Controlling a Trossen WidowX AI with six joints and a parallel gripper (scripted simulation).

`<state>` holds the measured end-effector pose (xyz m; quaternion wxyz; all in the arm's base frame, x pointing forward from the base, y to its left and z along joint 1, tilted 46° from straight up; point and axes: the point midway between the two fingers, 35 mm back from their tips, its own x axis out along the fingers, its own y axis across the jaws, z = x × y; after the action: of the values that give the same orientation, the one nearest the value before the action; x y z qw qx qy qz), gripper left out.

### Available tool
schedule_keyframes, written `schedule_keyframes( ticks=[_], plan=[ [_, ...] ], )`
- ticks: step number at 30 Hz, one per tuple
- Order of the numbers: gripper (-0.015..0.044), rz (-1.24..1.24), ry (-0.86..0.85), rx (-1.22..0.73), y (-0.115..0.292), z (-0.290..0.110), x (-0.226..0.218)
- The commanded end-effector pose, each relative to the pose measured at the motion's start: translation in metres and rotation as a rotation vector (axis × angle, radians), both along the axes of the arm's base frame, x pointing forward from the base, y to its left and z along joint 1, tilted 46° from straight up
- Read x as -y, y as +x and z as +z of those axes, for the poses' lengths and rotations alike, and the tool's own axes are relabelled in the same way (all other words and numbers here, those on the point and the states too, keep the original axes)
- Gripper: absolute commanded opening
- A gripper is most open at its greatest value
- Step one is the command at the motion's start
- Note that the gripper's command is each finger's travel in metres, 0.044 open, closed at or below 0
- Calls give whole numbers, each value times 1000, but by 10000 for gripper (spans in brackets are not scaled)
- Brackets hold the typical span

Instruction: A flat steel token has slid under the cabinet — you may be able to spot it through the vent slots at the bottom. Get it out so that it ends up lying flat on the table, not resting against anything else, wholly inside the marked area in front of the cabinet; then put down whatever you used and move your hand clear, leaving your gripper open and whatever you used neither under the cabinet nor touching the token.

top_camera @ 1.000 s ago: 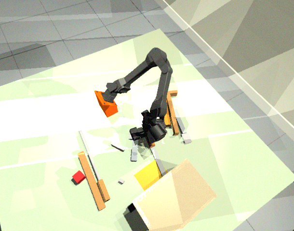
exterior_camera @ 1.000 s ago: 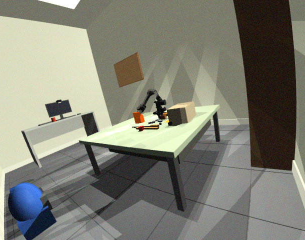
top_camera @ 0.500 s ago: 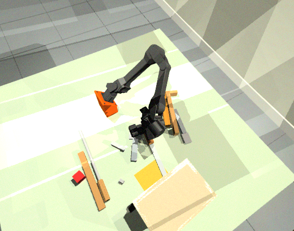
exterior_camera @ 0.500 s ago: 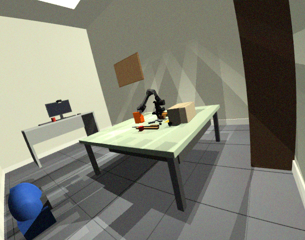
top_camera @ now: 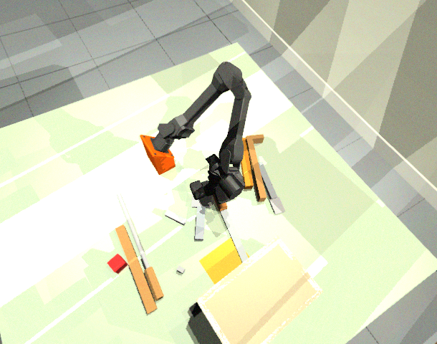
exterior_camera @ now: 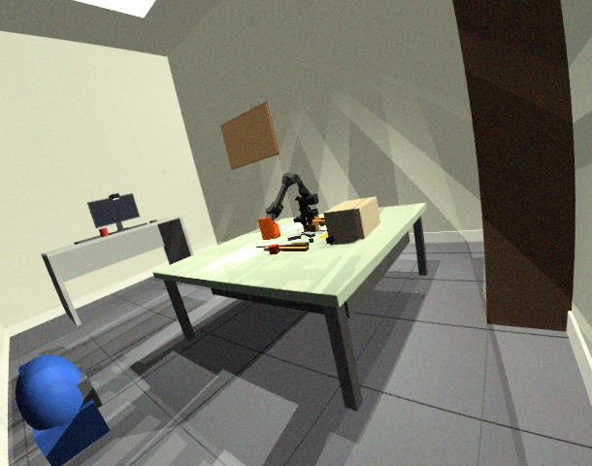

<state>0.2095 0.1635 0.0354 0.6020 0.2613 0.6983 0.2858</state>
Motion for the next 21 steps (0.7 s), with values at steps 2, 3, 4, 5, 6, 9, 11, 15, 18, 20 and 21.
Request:
schedule_keyframes(
  ticks=[2,3,4,5,6,9,11,15,18,20,21],
  plan=[
    [0,-1,-1,-7,-8,0,0],
    [0,-1,-1,-7,-9,0,1],
    [0,-1,-1,-7,-10,0,1],
    [0,-1,-1,-7,-12,1,1],
    [0,-1,-1,-7,-13,1,1],
    [0,-1,-1,-7,-16,1,1],
    [0,-1,-1,-7,-18,2,0],
    [0,-1,0,-2,-14,3,0],
    [0,-5,-1,-6,-14,4,-1],
    [0,-10,-2,-12,-14,5,-2],
    [0,-13,-3,-15,-15,6,-2]
  ],
)
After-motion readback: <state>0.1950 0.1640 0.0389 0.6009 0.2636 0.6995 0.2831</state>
